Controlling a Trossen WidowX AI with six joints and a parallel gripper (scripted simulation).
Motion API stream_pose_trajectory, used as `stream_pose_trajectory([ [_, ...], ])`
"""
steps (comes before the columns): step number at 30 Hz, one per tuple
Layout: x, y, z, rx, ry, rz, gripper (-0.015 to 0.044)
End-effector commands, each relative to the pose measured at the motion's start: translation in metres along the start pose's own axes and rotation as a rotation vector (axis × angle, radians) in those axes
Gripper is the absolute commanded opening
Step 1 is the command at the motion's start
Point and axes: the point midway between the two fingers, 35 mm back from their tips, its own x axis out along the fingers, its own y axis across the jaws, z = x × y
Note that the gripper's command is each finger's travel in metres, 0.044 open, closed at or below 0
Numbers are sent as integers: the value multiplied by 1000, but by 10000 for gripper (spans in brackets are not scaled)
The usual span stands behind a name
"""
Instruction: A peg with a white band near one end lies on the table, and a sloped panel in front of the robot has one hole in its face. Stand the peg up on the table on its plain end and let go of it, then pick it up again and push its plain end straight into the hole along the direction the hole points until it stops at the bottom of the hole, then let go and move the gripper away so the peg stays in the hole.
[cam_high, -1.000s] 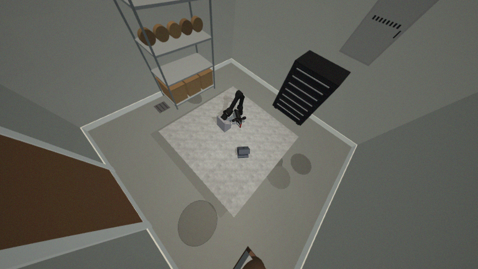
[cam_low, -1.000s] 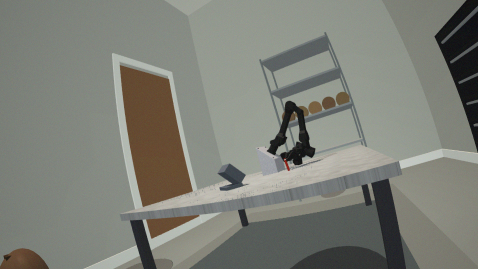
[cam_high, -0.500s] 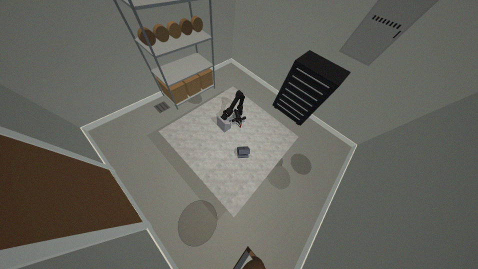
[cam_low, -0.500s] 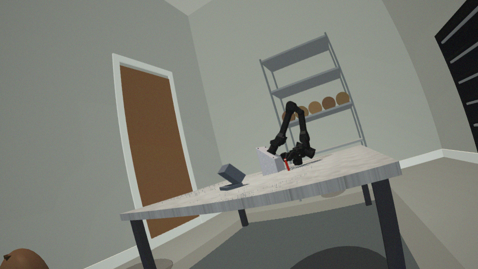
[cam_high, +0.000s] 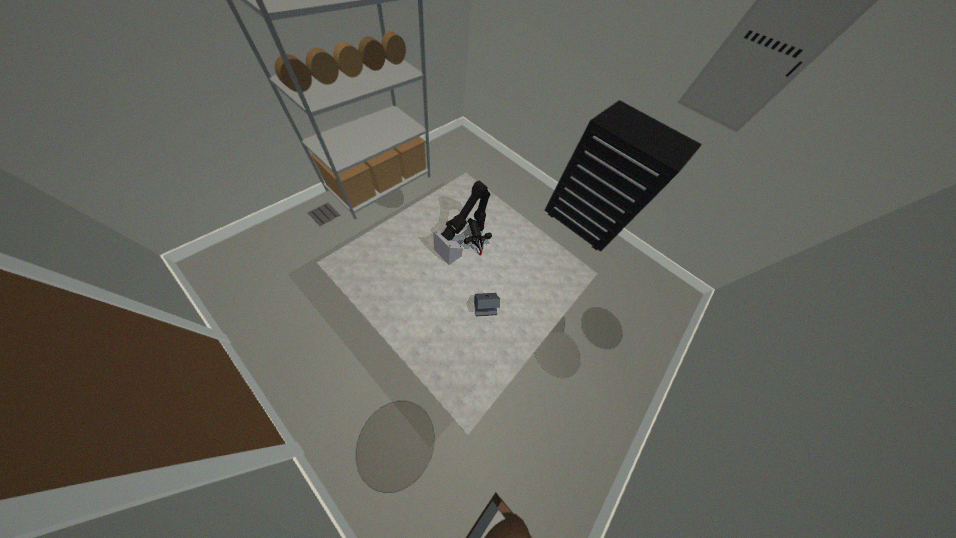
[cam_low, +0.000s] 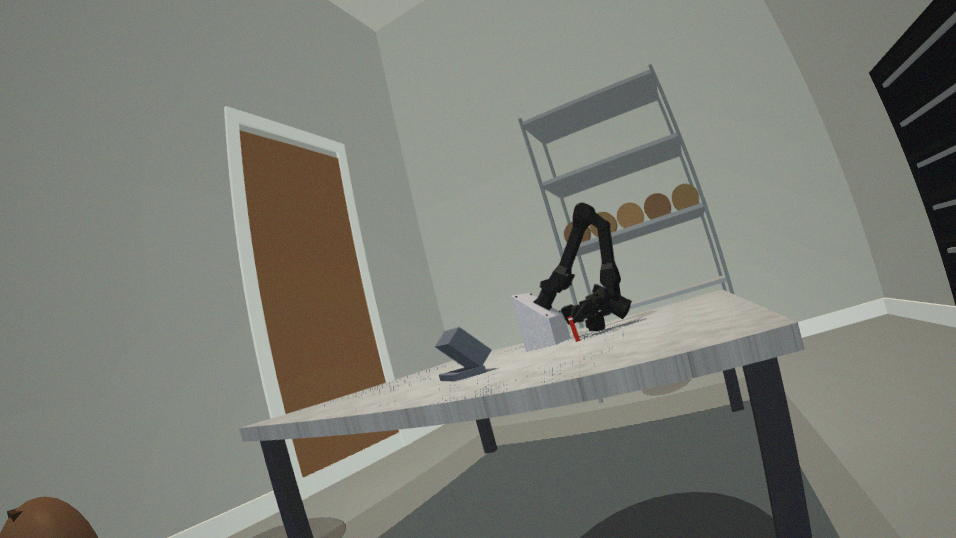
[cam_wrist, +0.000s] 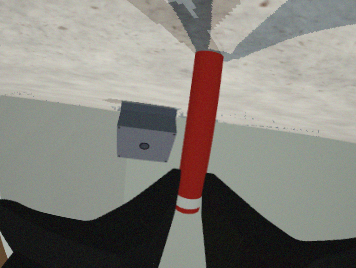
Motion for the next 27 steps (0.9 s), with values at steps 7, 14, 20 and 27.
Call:
stream_pose_trajectory([
  [7, -1, 0, 2, -1, 6, -2, 50],
  [14, -1, 0, 3, -1, 12, -4, 50],
  [20, -2, 0, 3, -2, 18, -6, 50],
  [27, -2, 0, 4, -3, 26, -9, 50],
])
